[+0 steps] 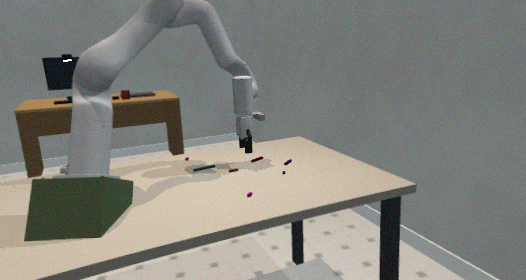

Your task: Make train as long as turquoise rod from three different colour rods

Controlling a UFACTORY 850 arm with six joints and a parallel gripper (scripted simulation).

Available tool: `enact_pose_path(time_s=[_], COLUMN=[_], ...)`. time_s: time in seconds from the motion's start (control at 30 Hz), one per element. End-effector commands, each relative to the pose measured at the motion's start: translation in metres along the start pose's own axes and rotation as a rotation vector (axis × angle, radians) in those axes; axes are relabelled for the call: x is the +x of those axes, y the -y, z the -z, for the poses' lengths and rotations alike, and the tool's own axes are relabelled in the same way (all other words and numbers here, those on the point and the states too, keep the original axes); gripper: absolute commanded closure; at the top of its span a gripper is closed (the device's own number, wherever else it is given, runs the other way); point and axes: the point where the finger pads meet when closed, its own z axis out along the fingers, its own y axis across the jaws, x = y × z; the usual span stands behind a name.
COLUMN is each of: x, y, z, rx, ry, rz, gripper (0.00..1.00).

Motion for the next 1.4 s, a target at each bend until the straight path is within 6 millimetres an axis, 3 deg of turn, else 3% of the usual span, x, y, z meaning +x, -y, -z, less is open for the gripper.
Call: enact_pose_path(time_s=[0.0, 0.5, 0.67, 1.37], x=[0.013, 0.064, 0.071, 0.072], y=[-0.003, -0.025, -0.029, -0.030], z=[0.000, 0.000, 0.000, 0.000], rx=[-0.005, -0.007, -0.008, -0.008], ry=[0.005, 0.003, 0.003, 0.003], rz=[-0.111, -0.597, -0.676, -0.685], gripper=[0.00, 0.00, 0.00, 0.00])
